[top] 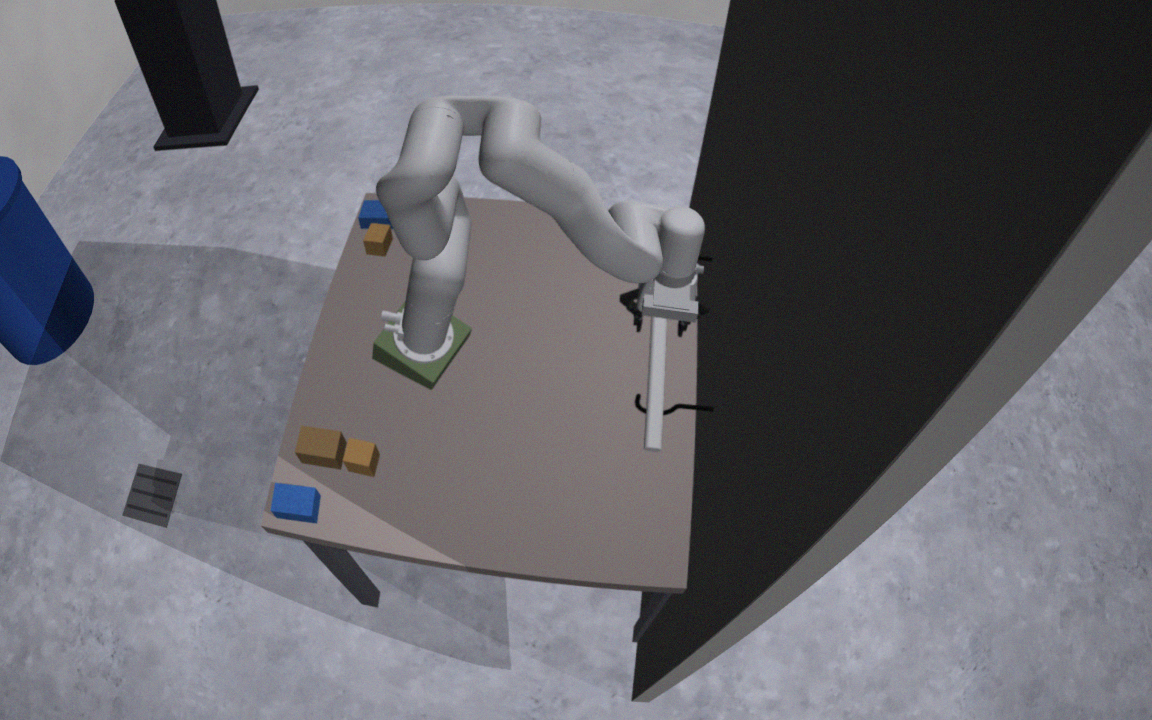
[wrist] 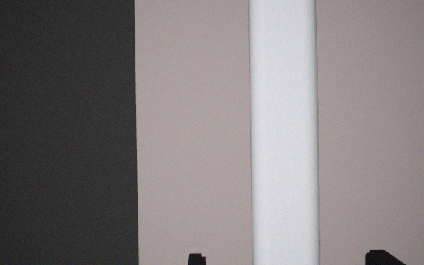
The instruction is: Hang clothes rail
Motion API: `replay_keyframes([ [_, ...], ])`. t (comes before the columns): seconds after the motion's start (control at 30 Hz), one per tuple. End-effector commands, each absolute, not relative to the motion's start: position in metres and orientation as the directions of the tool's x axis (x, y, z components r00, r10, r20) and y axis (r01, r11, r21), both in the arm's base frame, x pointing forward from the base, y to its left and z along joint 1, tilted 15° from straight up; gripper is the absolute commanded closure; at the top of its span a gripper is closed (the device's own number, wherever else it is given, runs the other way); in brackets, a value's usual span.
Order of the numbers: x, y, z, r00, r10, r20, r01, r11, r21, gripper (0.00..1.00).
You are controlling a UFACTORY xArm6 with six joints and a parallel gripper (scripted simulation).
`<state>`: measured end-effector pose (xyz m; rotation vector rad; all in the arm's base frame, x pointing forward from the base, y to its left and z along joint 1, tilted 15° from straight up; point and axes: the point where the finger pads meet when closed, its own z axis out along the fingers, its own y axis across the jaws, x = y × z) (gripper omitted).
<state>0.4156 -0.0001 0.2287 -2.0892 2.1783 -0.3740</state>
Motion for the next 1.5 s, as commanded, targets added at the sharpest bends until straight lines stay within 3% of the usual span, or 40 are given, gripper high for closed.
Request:
replay_keyframes([
  [0.0, 0.417, 0.0, 0.23, -0.054, -0.994, 0.096, -0.968, 0.028, -0.249, 0.18],
  [1.47, 0.412, 0.002, 0.249, -0.054, -0.994, 0.096, -0.968, 0.028, -0.249, 0.18],
])
